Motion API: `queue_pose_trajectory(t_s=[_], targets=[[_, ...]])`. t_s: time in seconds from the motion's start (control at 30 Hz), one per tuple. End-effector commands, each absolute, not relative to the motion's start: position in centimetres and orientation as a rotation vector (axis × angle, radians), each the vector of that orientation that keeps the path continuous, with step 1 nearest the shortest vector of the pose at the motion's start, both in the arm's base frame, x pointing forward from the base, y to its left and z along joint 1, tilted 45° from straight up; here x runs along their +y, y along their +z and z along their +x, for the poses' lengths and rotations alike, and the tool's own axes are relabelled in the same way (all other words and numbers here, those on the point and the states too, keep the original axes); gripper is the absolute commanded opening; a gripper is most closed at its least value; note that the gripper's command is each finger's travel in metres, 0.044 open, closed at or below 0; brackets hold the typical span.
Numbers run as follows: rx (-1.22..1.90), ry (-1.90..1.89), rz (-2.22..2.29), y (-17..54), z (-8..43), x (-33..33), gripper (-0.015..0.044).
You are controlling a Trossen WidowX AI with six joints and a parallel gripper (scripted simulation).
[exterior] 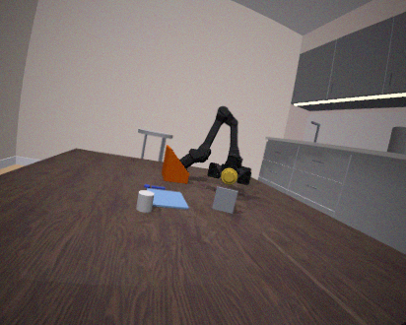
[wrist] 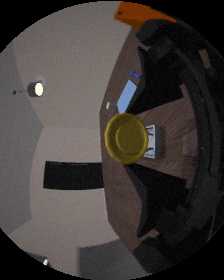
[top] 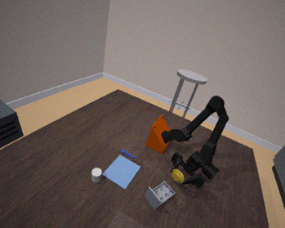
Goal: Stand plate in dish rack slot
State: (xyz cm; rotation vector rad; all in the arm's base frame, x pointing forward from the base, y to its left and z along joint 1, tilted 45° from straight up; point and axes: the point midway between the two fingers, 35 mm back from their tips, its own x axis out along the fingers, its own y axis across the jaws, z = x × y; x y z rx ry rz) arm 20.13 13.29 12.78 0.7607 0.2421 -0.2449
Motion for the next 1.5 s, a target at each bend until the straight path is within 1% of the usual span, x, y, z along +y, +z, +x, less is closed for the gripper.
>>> queue_pose_trajectory(t_s=[0.0,0.53,1.17,1.47], targets=[[0.232,-0.244,0.760,12.9,20.1,13.3,0.0000],[0.237,-0.243,0.761,10.2,21.7,15.1,0.0000],[0.239,-0.240,0.762,9.5,23.8,14.8,0.0000],[0.241,-0.239,0.763,8.0,23.6,16.1,0.0000]])
